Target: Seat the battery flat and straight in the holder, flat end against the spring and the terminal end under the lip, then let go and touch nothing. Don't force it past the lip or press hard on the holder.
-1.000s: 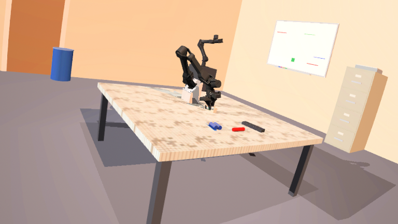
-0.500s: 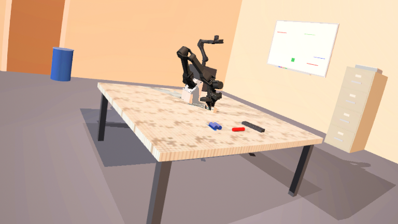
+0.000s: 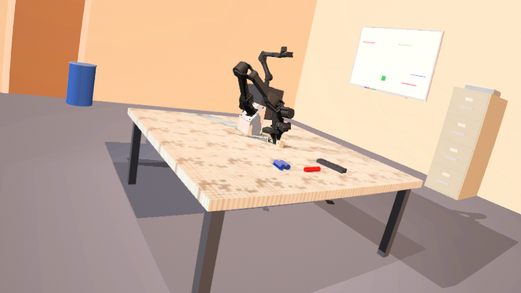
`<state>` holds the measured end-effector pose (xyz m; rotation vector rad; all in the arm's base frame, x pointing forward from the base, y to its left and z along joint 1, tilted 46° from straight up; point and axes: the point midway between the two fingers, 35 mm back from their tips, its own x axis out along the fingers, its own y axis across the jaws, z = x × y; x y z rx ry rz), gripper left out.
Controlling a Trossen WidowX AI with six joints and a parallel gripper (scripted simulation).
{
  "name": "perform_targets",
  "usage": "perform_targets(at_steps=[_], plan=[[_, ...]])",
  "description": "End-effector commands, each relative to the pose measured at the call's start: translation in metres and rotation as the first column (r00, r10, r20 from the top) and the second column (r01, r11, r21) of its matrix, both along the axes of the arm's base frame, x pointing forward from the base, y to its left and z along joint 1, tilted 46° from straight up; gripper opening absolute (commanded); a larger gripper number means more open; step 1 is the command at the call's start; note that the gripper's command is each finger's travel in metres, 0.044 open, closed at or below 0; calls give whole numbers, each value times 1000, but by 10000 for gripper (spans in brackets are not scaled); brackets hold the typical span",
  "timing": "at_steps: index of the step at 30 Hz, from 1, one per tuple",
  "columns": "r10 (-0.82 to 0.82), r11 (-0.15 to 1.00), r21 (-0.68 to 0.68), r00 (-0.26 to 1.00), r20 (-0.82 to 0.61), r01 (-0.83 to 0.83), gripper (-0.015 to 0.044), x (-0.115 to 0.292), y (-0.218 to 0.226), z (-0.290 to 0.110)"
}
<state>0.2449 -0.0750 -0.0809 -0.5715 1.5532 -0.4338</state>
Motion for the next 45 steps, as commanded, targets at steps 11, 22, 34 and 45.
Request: perform_targets(at_steps=[11, 22, 34, 45], plan=[[-67, 998, -10, 994, -85, 66, 86, -6, -4, -1], [-102, 995, -16, 987, -121, 101, 86, -4, -5, 1], [-103, 995, -15, 987, -123, 102, 86, 2, -5, 0], [-106, 994, -14, 986, -126, 105, 86, 11, -5, -1]])
